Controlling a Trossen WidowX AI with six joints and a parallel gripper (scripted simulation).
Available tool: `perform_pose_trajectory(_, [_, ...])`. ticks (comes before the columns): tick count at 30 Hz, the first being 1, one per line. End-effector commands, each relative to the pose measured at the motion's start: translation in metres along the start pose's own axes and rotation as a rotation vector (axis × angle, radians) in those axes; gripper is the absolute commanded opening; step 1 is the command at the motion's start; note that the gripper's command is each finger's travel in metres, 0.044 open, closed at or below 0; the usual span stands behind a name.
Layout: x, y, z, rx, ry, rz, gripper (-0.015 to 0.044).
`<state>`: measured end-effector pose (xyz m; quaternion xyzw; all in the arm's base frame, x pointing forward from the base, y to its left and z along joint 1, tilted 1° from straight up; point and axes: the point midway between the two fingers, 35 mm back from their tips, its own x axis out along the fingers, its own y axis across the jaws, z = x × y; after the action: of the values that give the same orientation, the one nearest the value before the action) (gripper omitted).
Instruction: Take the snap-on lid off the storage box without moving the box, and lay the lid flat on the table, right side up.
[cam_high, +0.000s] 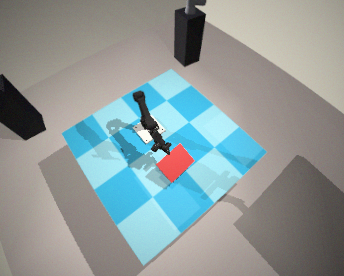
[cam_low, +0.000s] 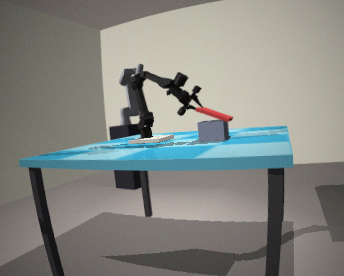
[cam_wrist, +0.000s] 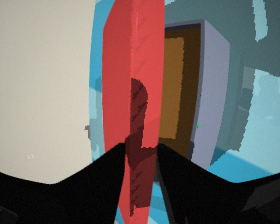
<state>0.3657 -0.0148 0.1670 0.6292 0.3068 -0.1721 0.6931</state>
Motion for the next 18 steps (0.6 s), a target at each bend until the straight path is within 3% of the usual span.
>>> perform_pose_trajectory(1, [-0.005,0.008,0.001,0.004,-0.006,0.009,0.0000])
perform_pose_trajectory(18, [-0.019,0.025,0.001,0.004,-0.006,0.009,0.0000])
